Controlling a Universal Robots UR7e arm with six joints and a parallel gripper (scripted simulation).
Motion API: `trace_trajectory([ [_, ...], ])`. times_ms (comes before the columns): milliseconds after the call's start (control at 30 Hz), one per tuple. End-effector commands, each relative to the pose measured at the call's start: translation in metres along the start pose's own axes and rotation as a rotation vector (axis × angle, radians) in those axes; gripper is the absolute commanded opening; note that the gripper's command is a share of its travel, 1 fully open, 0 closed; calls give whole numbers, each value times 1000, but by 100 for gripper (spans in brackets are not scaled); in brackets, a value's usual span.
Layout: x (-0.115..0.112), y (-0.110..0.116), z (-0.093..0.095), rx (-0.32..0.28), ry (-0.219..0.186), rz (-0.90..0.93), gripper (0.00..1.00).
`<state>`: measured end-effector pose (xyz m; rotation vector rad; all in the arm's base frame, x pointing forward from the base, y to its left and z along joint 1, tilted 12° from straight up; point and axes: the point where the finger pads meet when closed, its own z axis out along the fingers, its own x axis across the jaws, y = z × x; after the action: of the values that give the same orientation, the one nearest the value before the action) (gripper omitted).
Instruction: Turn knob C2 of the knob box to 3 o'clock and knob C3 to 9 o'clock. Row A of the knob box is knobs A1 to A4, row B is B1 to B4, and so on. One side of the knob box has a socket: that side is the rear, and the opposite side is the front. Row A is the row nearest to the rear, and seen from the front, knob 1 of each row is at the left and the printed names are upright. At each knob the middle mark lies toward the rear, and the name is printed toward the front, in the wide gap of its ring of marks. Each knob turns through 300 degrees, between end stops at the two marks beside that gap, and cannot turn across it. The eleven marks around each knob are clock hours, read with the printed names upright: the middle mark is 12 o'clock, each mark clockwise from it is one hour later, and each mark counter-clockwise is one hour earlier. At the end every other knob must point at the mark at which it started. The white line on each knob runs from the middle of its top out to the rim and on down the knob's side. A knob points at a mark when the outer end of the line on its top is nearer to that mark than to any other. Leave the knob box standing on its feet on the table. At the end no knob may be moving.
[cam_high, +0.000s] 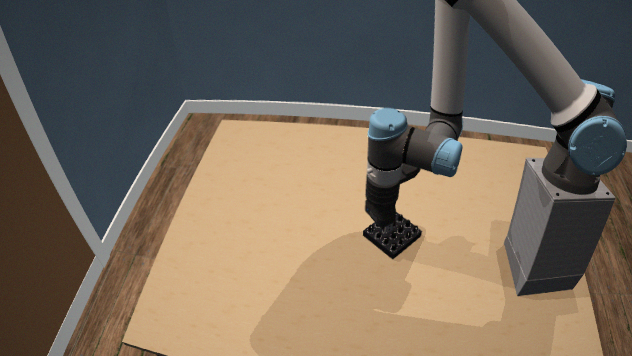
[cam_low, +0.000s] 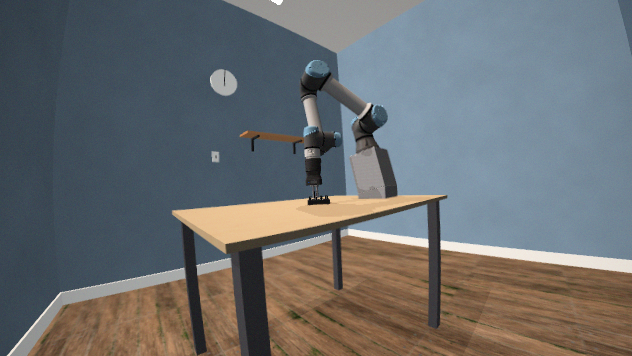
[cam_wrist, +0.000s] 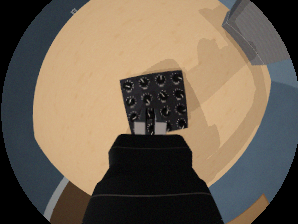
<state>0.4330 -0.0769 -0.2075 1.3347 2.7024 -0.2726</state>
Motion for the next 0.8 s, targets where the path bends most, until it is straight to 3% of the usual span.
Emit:
trace_trajectory([
  [0, 0, 0, 0, 0, -1, 52, 30],
  [767, 0, 0, 0, 0, -1, 491, 30],
])
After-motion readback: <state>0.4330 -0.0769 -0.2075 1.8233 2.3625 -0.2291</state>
